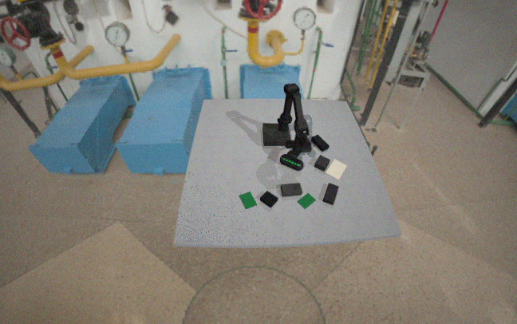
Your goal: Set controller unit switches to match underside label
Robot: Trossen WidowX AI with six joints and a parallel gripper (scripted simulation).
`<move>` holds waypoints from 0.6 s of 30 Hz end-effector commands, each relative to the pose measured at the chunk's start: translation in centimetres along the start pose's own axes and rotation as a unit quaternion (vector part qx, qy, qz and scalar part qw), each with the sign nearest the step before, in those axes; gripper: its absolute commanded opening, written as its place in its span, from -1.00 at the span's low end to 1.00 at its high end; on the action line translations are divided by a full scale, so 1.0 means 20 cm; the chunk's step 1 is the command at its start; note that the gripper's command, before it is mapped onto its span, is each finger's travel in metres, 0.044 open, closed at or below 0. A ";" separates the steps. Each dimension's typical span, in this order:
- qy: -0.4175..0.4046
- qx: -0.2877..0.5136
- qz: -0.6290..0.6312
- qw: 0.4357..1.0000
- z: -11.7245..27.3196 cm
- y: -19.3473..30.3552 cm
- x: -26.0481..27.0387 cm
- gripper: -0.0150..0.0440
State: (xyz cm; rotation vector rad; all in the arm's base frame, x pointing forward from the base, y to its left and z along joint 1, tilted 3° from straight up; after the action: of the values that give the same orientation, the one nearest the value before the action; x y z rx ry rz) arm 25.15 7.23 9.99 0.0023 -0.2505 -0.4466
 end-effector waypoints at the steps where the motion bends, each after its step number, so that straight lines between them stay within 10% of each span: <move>1: -0.005 -0.005 -0.002 1.000 -0.02 0.00 0.05 -0.49; 18: -0.004 -0.004 -0.002 1.000 0.24 0.00 -0.03 -0.49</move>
State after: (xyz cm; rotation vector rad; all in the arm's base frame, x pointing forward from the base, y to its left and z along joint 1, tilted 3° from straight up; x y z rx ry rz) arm 23.55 7.78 14.14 -0.0051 -0.2513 -0.4470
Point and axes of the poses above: the point midway between the two fingers, 35 mm back from their tips, its own z axis back along the fingers, its own x axis across the jaws, y = z × x, the point moved 8 cm from there along z, back along the fingers, and after that the axes turned 3 degrees about z, right-handed, at the moved point
